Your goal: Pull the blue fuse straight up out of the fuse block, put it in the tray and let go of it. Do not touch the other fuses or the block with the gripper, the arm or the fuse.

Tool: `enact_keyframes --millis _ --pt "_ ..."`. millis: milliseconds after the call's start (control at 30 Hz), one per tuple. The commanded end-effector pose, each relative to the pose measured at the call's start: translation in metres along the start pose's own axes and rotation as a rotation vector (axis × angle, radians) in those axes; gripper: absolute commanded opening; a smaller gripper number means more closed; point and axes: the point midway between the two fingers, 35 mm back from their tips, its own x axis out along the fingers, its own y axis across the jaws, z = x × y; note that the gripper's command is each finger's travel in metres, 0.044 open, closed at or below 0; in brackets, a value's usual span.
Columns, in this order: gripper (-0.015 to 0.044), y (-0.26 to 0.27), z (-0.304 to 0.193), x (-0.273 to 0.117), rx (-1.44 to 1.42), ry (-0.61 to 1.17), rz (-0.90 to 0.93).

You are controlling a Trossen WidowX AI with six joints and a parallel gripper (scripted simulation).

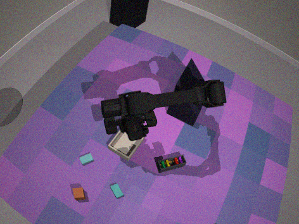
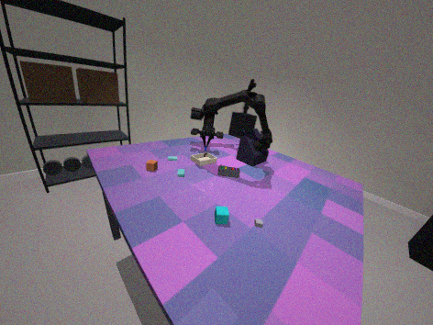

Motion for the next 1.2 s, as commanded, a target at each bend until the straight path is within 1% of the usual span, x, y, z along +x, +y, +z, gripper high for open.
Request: enact_keyframes --millis 0,900,1167 --pt "0.0000 -0.003 -0.003 0.000 -0.009 0.005 -0.004" --pt "0.0000 -0.003 -0.003 0.039 -0.009 0.003 -0.003" --pt "0.0210 -0.003 -0.003 0.036 -0.014 0.011 -0.002"
